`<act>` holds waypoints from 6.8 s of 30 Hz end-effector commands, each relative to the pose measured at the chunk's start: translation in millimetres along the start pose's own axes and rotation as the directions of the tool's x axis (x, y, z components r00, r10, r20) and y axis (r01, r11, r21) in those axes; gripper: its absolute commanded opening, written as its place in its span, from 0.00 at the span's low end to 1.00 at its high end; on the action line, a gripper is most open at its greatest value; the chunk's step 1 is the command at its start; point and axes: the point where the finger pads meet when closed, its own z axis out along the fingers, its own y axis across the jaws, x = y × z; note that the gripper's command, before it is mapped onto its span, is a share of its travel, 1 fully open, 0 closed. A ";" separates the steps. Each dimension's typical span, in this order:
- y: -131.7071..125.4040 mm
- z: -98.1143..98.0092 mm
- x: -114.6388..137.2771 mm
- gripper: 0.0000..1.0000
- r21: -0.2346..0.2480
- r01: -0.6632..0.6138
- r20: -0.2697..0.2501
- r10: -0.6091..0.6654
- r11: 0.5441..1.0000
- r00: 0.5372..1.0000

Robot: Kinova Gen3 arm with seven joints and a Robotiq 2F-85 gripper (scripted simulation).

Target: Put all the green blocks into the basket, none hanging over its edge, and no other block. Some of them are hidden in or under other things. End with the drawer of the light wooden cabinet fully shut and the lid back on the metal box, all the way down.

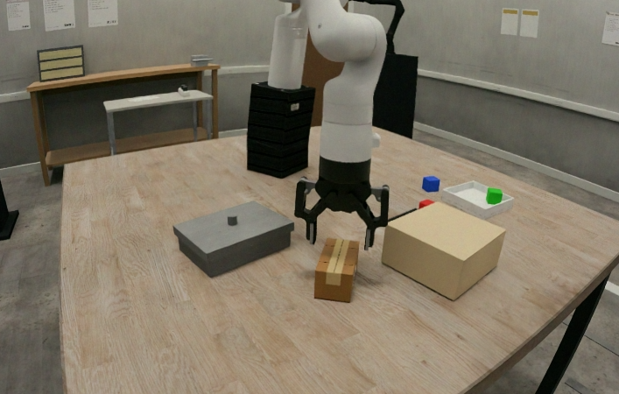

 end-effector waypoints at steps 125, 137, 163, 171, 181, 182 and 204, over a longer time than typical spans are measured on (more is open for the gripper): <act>0.4 45.8 -1.1 0.67 -0.001 0.000 0.002 0.000 1.000 1.000; 0.3 31.2 -1.0 0.67 -0.001 0.000 0.002 0.000 1.000 1.000; 0.3 -61.2 -0.8 0.67 -0.001 0.000 0.002 0.000 1.000 1.000; 0.3 -91.6 -0.8 0.67 -0.001 0.000 0.002 0.000 1.000 1.000; 0.3 -106.8 -0.7 0.67 -0.001 0.000 0.002 0.000 1.000 1.000; 0.3 -107.6 -0.7 0.67 -0.001 0.000 0.002 0.000 1.000 1.000; -73.9 -108.8 -49.3 0.67 0.000 0.110 0.003 -0.110 0.994 0.994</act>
